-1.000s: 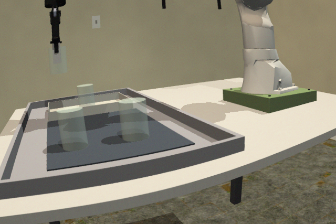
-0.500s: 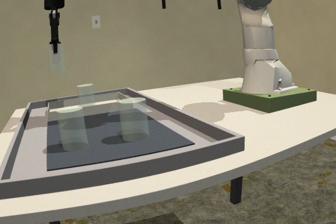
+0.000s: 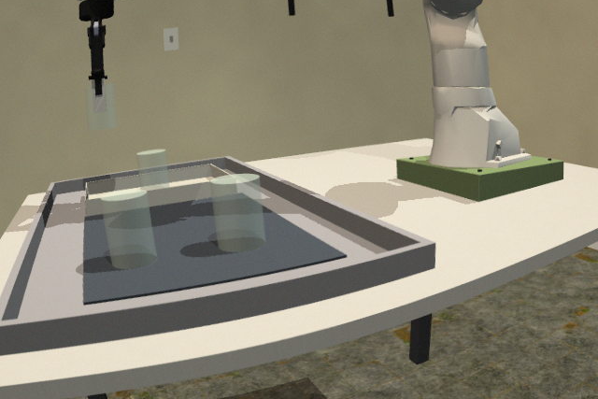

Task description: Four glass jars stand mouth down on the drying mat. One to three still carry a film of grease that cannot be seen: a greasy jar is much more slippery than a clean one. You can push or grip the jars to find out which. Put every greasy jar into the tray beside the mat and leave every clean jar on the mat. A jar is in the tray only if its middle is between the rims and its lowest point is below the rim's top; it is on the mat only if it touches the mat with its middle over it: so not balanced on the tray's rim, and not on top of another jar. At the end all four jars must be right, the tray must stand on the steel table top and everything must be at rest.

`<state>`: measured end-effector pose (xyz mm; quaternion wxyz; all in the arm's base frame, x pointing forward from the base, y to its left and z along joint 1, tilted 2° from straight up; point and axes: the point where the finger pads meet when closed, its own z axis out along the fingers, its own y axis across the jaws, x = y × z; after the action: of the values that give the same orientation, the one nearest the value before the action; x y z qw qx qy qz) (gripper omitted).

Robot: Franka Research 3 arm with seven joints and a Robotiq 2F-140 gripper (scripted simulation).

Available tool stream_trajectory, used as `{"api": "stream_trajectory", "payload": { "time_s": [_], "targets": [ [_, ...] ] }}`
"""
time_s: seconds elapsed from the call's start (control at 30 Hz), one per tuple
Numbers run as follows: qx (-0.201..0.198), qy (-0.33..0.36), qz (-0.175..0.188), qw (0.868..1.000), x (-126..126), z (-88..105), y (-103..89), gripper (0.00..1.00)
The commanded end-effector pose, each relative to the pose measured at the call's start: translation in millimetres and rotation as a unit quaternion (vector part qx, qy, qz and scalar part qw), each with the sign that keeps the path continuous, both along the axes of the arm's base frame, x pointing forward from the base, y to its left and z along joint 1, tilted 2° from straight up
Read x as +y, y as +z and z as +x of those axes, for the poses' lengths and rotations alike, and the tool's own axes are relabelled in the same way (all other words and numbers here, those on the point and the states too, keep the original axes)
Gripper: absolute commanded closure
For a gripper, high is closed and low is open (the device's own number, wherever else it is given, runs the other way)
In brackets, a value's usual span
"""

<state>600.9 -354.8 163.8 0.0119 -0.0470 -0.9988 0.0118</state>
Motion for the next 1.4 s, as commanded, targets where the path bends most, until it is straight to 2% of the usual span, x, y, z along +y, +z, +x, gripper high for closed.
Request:
{"api": "stream_trajectory", "payload": {
  "time_s": [0.0,0.13,0.6,0.67,1.37],
  "targets": [
    [0.004,0.014,0.0,1.0,-2,-1.5,0.7,1.0],
    [0.004,0.014,0.0,1.0,-2,-1.5,0.7,1.0],
    [0.004,0.014,0.0,1.0,-3,-2.7,-36.6,1.0],
    [0.004,0.014,0.0,1.0,-3,-2.7,-36.6,1.0],
    [0.004,0.014,0.0,1.0,-4,-4.3,-87.2,1.0]
  ]
}}
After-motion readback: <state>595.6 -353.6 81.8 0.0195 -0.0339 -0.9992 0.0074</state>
